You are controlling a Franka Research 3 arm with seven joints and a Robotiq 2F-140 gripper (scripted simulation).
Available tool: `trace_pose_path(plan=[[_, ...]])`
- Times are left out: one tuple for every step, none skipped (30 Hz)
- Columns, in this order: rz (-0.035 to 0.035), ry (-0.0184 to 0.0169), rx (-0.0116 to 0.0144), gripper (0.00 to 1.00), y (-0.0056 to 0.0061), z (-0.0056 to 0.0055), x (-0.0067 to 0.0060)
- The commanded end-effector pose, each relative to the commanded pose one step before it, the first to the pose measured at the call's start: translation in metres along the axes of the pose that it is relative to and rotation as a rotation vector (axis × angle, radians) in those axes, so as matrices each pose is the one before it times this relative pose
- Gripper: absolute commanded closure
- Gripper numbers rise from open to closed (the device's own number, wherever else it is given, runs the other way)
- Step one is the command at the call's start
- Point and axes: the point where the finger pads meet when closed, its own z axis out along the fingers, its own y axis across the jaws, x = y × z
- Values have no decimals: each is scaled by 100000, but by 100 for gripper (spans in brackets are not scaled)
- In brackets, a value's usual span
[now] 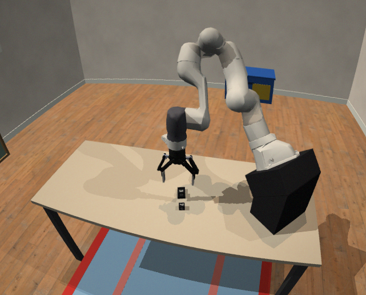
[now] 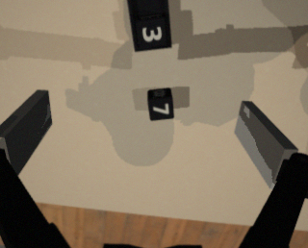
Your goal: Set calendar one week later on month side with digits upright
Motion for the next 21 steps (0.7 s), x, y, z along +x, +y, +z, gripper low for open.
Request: trace_pose_path(plan=[[-17195, -233, -1873, 0, -34, 53, -50], [-1593, -29, -6, 0, -1, 4, -37], [-1674, -30, -6, 0, -2, 5, -38], [-1638, -29, -6, 0, -2, 5, -38], [-1708, -29, -6, 0, -3, 5, -39], [-1623, -28, -5, 0, -3, 5, -37], [-1695, -28, -5, 0, -4, 5, -38], [-1405, -23, -4, 0, -3, 4, -32], [-1818, -29, -5, 0, -5, 6, -41], [-1591, -25, -4, 0, -5, 5, -36], [-1566, -25, -4, 0, -5, 5, -35], [-1645, -25, -4, 0, -6, 6, -37], [-1734, -26, -4, 0, -7, 6, -38], [-1646, -25, -4, 0, -7, 6, -36], [0, 0, 0, 0, 0, 0, 0], [0, 0, 0, 0, 0, 0, 0], [-4409, -64, -9, 0, -19, 16, -97], [-142, -2, 0, 0, -1, 1, -3], [-2776, -38, -5, 0, -14, 11, -60], [-1692, -23, -3, 0, -9, 7, -36], [-1616, -21, -3, 0, -9, 7, -34]])
